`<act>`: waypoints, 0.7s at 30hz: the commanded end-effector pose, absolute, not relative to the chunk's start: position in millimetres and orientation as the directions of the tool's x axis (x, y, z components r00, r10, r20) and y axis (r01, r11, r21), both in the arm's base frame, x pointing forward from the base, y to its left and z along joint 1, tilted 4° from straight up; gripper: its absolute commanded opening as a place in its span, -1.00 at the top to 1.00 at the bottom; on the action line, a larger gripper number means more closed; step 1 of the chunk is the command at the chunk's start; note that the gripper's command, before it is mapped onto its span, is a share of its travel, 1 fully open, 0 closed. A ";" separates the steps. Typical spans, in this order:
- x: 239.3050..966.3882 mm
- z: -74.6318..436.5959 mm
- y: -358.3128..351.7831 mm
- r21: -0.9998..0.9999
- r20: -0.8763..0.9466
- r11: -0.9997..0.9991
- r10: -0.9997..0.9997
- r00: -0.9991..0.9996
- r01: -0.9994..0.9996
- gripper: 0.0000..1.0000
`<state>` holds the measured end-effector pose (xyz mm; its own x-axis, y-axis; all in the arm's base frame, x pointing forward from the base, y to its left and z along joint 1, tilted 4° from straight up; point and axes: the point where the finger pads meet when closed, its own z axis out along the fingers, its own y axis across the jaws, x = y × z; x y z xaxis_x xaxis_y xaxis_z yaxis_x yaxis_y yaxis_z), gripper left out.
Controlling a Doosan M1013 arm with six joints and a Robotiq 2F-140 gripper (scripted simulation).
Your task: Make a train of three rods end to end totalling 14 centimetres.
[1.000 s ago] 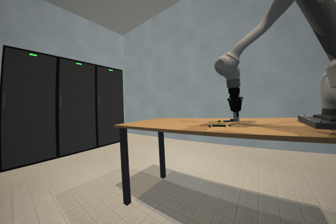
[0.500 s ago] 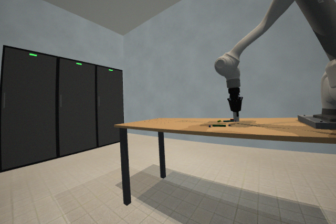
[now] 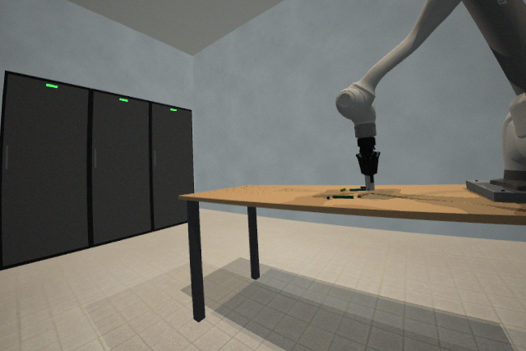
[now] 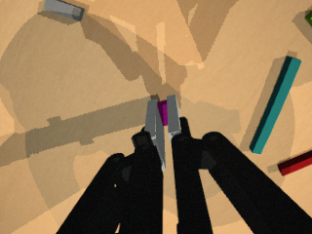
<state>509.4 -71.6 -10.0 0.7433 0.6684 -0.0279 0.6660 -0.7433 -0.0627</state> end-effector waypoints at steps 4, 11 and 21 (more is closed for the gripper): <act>509.4 -10.0 -71.5 -0.063 -0.028 -0.743 0.668 0.743 0.666 0.94; 509.3 -11.8 -71.5 -0.063 -0.028 -0.743 0.668 0.743 0.666 0.94; 508.7 -20.1 -71.2 -0.063 -0.028 -0.743 0.668 0.743 0.666 0.94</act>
